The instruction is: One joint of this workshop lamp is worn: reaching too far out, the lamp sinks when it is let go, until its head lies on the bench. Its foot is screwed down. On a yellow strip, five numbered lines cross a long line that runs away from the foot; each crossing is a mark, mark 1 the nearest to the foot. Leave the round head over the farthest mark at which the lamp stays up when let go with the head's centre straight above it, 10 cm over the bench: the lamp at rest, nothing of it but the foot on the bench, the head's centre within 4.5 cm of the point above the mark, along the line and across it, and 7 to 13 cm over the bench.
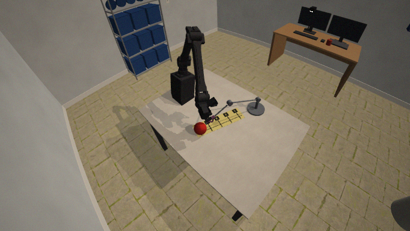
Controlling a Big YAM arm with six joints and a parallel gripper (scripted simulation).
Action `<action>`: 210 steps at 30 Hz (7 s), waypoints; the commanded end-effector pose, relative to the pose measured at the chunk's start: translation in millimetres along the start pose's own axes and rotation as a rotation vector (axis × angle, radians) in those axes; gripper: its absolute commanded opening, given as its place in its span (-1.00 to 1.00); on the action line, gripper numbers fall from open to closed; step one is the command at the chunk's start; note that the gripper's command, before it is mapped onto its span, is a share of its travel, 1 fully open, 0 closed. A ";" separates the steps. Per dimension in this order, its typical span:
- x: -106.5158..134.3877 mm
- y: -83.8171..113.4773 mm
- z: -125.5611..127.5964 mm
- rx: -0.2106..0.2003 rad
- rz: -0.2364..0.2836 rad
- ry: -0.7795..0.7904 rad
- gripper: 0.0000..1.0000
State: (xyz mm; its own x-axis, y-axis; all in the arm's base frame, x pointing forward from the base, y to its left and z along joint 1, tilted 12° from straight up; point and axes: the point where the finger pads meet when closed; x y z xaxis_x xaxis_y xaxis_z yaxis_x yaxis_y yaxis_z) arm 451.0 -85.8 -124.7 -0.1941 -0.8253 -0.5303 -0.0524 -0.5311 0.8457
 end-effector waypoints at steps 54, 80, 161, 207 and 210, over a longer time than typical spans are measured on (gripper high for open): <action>-0.6 96.0 8.5 -0.005 -0.001 -0.015 1.00; -2.8 132.6 4.1 -0.054 -0.013 -0.060 1.00; 2.6 44.3 6.7 0.039 0.012 -0.008 1.00; 2.8 -32.6 -0.4 0.052 0.017 0.000 1.00; 2.7 -36.7 -1.3 0.051 0.015 -0.004 1.00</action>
State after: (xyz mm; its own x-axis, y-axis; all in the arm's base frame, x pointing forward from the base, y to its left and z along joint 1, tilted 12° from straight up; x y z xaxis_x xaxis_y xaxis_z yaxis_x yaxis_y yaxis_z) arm 444.7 -72.8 -150.6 -0.1957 -0.8349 -0.5144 -0.0893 -0.5072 0.8572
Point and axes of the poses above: the point where the finger pads meet when closed, its own y axis back along the fingers, its own z axis across the jaws, x = y × z, and after that the axes turned 5 degrees about y, right-handed
